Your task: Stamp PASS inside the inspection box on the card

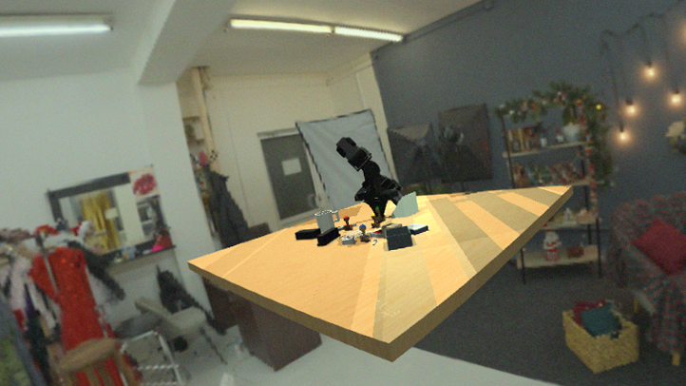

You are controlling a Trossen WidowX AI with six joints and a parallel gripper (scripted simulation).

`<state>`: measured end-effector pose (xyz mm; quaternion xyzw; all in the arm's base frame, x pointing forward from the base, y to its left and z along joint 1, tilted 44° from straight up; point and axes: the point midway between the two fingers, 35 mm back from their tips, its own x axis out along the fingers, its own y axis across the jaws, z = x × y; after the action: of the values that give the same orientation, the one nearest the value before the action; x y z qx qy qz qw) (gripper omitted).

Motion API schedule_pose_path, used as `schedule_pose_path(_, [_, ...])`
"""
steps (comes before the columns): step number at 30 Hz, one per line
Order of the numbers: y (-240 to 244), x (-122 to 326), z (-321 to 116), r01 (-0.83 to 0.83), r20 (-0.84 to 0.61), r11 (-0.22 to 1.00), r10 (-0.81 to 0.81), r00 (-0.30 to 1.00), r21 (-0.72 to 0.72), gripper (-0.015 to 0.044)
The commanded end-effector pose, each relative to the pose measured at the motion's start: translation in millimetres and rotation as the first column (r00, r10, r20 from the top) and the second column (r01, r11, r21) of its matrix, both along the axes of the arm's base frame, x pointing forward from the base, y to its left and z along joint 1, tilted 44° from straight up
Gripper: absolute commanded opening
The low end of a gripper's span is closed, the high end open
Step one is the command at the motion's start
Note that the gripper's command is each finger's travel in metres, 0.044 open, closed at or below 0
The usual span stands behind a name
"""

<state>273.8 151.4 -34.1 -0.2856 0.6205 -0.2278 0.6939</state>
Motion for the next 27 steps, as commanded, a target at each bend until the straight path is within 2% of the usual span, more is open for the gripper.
schedule_pose_path(1, [-3.4,-0.3,-2.8,-0.004,-0.004,1.0,0.004,1.0,-0.007,0.0])
schedule_pose_path(27, [-15.2,1.4,-15.1,-0.003,-0.002,1.0,0.003,1.0,-0.008,0.0])
